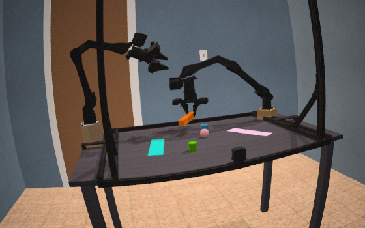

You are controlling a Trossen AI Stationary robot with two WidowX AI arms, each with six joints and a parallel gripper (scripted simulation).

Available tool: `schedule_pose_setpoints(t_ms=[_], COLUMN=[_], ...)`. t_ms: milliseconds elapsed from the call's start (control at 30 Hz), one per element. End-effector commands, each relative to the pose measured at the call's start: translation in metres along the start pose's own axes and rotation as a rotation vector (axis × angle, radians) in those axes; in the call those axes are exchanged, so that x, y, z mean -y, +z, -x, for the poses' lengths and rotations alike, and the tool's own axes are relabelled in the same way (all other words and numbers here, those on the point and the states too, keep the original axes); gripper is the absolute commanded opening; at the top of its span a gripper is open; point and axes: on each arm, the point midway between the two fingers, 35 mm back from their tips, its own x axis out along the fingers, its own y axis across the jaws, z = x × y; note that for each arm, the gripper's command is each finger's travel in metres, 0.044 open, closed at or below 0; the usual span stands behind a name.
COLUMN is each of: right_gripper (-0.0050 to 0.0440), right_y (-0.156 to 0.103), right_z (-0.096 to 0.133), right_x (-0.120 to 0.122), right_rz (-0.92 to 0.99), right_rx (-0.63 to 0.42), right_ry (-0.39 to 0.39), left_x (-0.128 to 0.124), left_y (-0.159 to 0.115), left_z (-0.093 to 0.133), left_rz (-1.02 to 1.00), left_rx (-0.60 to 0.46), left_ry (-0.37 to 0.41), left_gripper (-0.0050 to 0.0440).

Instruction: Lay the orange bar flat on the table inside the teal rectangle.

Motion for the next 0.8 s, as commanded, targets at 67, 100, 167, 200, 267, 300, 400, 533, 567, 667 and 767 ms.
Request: schedule_pose_setpoints(t_ms=[67, 100, 167, 200, 267, 300, 400, 533, 567, 667, 767], right_gripper=[0.0, 0.0, 0.0, 0.0, 0.0, 0.0, 0.0, 0.0, 0.0, 0.0, 0.0], right_y=[-0.001, -0.001, -0.001, -0.001, -0.001, -0.001, -0.001, -0.001, -0.001, -0.001, -0.001], right_z=[0.001, 0.001, 0.001, 0.001, 0.001, 0.001, 0.001, 0.001, 0.001, 0.001, 0.001], right_x=[-0.001, -0.001, -0.001, -0.001, -0.001, -0.001, -0.001, -0.001, -0.001, -0.001, -0.001], right_rz=[-0.003, -0.003, -0.003, -0.003, -0.003, -0.003, -0.003, -0.003, -0.003, -0.003, -0.003], right_rx=[-0.003, -0.003, -0.003, -0.003, -0.003, -0.003, -0.003, -0.003, -0.003, -0.003, -0.003], right_ry=[0.003, 0.003, 0.003, 0.003, 0.003, 0.003, 0.003, 0.003, 0.003, 0.003, 0.003], left_x=[0.018, 0.021, 0.028, 0.028, 0.031, 0.035, 0.045, 0.06, 0.064, 0.077, 0.085], left_y=[-0.008, -0.01, -0.013, -0.013, -0.015, -0.017, -0.024, -0.034, -0.037, -0.045, -0.052], left_z=[-0.036, -0.042, -0.052, -0.052, -0.056, -0.061, -0.075, -0.093, -0.097, -0.109, -0.116], left_rz=[-0.233, -0.269, -0.341, -0.341, -0.377, -0.414, -0.522, -0.667, -0.704, -0.812, -0.883], left_rx=[-0.119, -0.136, -0.166, -0.166, -0.181, -0.195, -0.233, -0.276, -0.285, -0.309, -0.321], left_ry=[-0.111, -0.131, -0.171, -0.171, -0.191, -0.213, -0.28, -0.377, -0.402, -0.482, -0.537], left_gripper=[0.044, 0.044, 0.044, 0.044, 0.044, 0.044, 0.044, 0.044, 0.044, 0.044, 0.044])
